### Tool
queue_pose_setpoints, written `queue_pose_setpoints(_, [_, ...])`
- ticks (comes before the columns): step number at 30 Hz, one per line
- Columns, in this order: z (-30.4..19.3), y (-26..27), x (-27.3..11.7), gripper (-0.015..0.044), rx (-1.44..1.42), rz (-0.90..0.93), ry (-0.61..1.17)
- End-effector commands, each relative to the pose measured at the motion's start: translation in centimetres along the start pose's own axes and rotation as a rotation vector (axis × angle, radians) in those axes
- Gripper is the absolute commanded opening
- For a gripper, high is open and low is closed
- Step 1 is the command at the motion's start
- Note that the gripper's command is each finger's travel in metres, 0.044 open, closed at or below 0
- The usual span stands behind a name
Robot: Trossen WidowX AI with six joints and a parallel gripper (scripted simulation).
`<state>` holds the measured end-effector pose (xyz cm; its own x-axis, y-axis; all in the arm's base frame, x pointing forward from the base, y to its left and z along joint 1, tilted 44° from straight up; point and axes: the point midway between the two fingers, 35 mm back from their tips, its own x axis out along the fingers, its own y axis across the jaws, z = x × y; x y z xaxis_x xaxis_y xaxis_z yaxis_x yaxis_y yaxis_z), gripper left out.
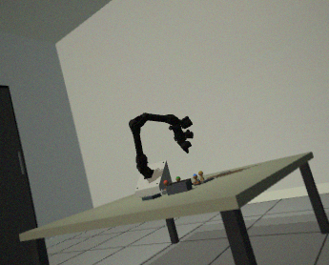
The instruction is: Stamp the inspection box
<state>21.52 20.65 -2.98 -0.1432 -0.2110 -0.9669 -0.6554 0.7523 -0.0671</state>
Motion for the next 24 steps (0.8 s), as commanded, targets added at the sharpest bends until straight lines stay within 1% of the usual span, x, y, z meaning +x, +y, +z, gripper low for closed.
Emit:
queue_pose_setpoints(1, [-3.5,-4.7,1.1,0.0228,0.242,-0.177,0.042])
queue_pose_setpoints(6, [-9.2,-10.8,1.6,0.0228,0.574,-0.453,0.051])
queue_pose_setpoints(9, [-12.3,-13.0,1.4,0.0228,0.709,-0.582,0.036])
queue_pose_setpoints(17, [-12.6,-13.2,1.4,0.0228,0.718,-0.591,0.034])
queue_pose_setpoints(24, [-12.6,-13.7,2.3,0.0228,0.718,-0.589,0.034])
